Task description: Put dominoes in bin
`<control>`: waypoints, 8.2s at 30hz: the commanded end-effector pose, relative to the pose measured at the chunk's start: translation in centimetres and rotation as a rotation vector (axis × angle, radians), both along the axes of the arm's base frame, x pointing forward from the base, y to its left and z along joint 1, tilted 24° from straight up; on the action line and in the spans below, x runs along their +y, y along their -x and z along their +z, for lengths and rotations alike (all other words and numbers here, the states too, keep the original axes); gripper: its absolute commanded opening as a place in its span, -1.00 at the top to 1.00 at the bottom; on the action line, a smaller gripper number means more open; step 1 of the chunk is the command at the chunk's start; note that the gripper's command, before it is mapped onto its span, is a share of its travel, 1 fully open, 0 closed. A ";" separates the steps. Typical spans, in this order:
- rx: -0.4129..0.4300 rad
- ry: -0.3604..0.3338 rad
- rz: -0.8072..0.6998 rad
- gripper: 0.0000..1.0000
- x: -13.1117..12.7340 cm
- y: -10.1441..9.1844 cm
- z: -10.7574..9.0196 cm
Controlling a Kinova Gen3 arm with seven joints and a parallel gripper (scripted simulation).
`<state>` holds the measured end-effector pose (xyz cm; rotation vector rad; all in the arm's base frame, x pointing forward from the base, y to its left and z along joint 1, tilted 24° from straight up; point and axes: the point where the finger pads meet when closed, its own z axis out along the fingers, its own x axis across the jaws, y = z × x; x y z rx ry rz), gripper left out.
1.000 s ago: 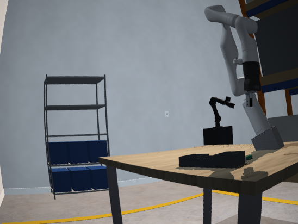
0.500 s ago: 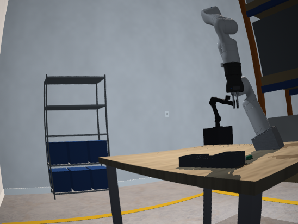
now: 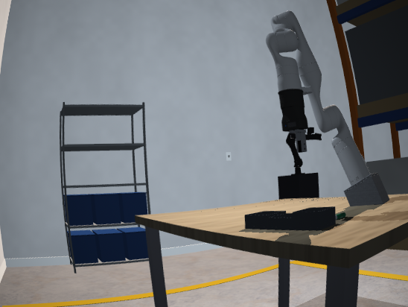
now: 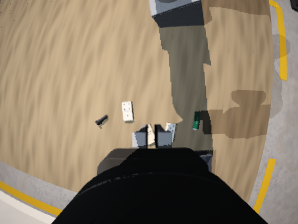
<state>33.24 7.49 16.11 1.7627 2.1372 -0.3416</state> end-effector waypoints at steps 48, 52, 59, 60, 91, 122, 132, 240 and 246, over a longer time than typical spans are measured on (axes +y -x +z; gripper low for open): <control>-0.707 -0.226 -1.619 0.39 -7.1 -15.4 -8.8; -0.790 -0.250 -1.813 0.39 -7.1 -15.4 -8.7; -0.922 -0.280 -2.142 0.39 -7.1 -15.1 -8.8; -0.941 -0.286 -2.188 0.39 -7.1 -15.1 -8.8; -1.227 -0.377 -2.857 0.39 -7.9 -15.6 -10.6; -1.228 -0.376 -2.859 0.39 -9.4 -16.1 -14.1; -1.228 -0.376 -2.859 0.39 -9.4 -16.1 -14.1; -1.227 -0.376 -2.857 0.39 -1.1 -14.4 -15.7; -1.227 -0.376 -2.857 0.39 -1.7 -14.6 -17.1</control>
